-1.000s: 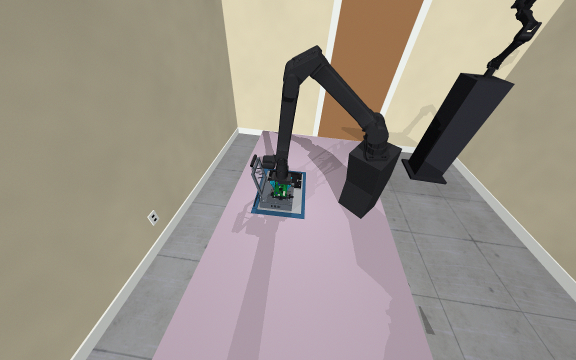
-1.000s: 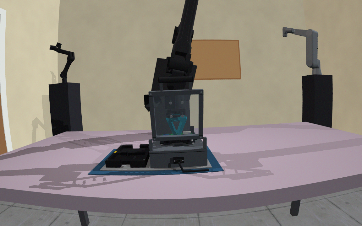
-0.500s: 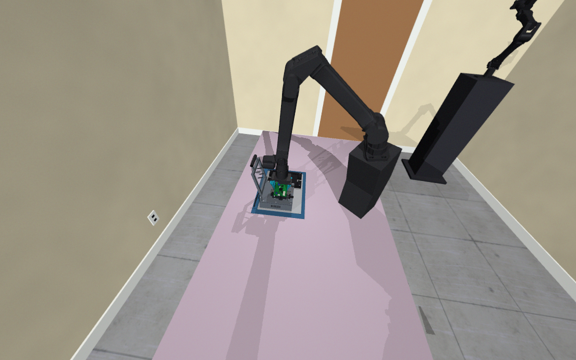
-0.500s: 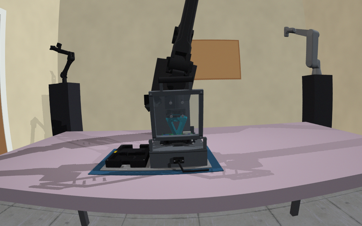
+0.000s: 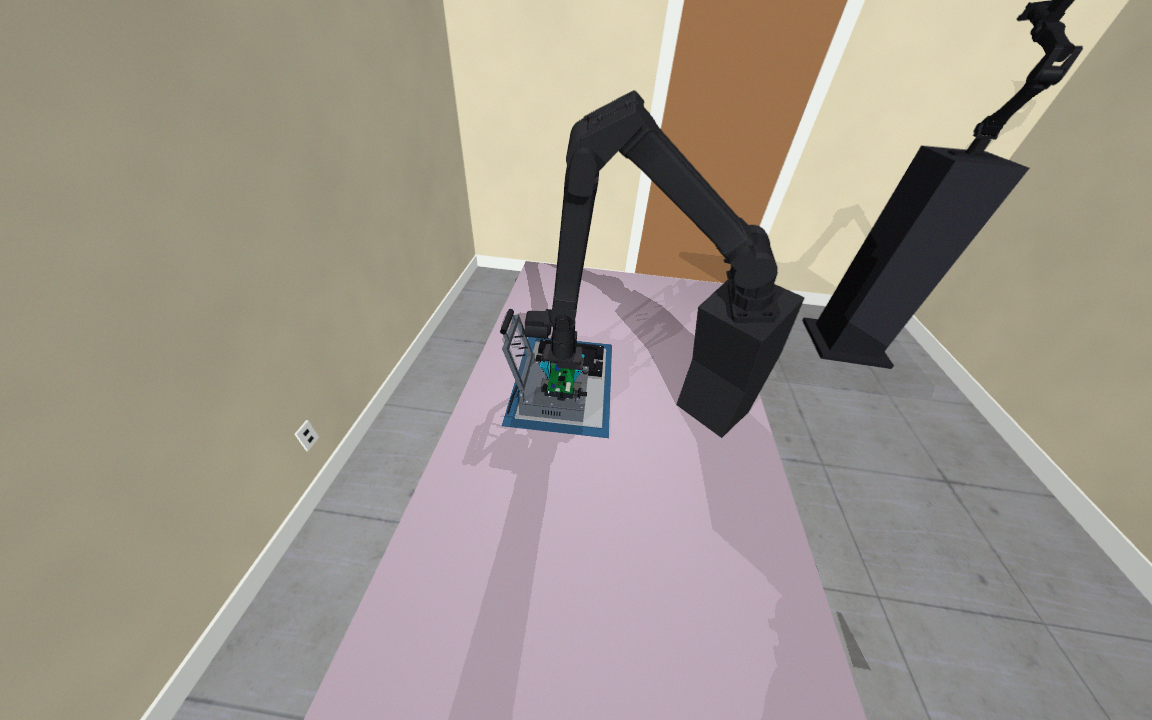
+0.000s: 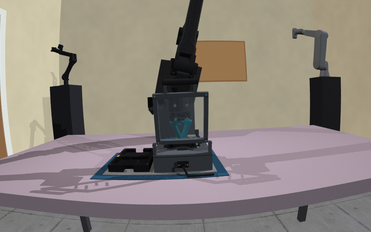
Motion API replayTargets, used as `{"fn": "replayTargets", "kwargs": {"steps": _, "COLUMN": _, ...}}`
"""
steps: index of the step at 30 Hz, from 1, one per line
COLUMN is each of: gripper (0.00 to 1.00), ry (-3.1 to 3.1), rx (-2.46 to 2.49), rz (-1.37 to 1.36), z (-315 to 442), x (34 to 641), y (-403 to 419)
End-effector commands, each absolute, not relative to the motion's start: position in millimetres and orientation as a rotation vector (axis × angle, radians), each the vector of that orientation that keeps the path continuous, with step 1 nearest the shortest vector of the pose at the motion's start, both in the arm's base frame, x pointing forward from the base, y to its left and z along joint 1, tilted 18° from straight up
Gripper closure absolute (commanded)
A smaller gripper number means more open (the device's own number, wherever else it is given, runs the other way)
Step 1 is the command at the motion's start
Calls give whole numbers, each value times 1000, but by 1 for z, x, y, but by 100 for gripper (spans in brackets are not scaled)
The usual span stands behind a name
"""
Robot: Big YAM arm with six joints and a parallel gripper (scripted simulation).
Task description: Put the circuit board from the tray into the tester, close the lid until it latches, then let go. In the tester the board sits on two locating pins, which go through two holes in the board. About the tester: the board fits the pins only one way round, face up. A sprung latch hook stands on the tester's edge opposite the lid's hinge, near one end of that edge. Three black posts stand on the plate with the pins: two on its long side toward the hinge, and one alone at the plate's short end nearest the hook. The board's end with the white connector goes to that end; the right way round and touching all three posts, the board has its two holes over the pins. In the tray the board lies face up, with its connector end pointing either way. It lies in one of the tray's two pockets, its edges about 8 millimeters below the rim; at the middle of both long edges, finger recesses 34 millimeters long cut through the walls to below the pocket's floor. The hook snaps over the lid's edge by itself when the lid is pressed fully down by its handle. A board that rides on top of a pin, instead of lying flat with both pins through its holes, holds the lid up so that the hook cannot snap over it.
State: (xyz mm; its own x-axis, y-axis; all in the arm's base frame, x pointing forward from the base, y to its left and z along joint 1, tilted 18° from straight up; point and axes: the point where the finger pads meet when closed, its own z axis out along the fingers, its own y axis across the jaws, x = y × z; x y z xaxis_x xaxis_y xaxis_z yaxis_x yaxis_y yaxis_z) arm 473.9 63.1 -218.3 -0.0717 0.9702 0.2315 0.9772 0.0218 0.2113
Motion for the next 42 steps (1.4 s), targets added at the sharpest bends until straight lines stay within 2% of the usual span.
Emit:
{"fn": "replayTargets", "kwargs": {"steps": 1, "gripper": 28, "ry": -2251, "rx": -2123, "rz": -521, "z": -212, "x": 477, "y": 68}}
{"fn": "replayTargets", "kwargs": {"steps": 42, "gripper": 28, "ry": -2254, "rx": -2125, "rz": -530, "z": -210, "x": 481, "y": 68}}
